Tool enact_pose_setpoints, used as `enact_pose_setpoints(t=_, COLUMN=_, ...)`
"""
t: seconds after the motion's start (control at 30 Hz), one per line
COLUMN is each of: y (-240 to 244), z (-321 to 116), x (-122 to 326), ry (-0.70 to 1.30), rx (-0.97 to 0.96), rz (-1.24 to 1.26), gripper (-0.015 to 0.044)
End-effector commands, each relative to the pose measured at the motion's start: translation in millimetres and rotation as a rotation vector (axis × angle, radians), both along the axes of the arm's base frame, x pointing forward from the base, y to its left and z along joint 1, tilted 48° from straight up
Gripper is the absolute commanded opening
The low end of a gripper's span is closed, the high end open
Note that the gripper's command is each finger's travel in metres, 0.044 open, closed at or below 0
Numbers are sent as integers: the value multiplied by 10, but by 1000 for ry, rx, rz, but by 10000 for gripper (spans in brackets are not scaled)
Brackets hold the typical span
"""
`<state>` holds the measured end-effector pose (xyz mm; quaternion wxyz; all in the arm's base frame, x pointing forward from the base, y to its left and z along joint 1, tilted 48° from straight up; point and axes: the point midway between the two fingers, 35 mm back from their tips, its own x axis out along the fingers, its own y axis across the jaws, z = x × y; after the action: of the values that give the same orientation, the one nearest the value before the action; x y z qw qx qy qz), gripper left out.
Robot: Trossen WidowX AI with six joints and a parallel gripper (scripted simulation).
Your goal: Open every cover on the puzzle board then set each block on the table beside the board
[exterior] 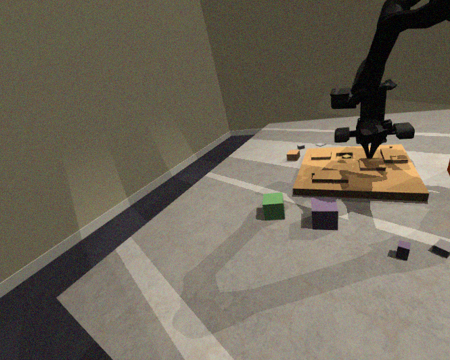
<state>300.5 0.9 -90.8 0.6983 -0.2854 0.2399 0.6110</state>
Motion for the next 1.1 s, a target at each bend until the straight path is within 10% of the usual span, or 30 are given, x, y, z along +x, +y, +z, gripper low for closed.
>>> enact_pose_setpoints(t=0.0, y=53, z=59, x=-5, ry=-4, rx=5, rz=1, gripper=0)
enact_pose_setpoints(t=1.07, y=278, z=282, x=-37, ry=-4, rx=10, rz=2, gripper=0)
